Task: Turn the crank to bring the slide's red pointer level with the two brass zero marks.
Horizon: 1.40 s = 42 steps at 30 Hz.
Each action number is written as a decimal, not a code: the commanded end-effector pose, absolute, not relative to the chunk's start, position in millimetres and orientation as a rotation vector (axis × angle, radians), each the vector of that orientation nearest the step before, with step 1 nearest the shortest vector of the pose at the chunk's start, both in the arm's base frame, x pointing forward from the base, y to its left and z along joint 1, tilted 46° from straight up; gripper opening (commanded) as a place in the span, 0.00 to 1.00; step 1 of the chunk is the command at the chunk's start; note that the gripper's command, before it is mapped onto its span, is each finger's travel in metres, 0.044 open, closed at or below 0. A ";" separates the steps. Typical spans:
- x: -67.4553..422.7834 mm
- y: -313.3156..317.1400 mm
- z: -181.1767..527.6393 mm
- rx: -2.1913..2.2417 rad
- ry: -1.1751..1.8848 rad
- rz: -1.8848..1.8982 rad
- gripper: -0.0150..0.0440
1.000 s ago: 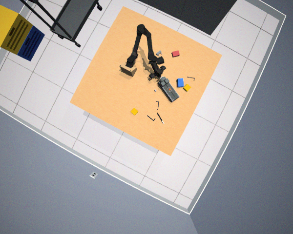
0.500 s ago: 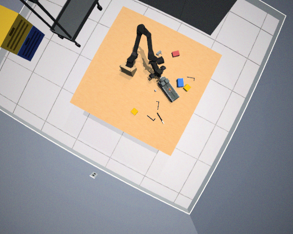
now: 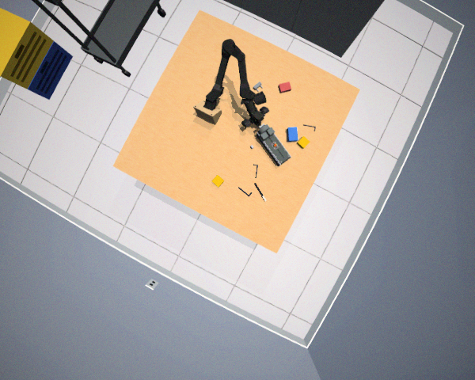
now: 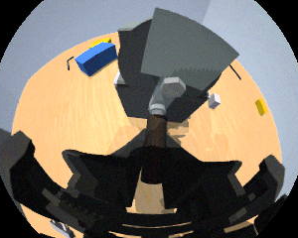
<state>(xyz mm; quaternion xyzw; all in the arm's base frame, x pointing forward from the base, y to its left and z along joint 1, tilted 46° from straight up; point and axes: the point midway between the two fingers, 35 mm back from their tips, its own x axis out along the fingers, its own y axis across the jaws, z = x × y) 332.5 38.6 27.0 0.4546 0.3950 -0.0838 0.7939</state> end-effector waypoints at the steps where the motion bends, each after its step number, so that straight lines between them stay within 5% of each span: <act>1: 331.8 37.9 25.9 0.976 0.851 -0.186 0.25; 32: 332.5 38.6 26.9 0.977 0.849 -0.180 0.25; 42: 332.5 38.6 26.9 0.977 0.849 -0.180 0.70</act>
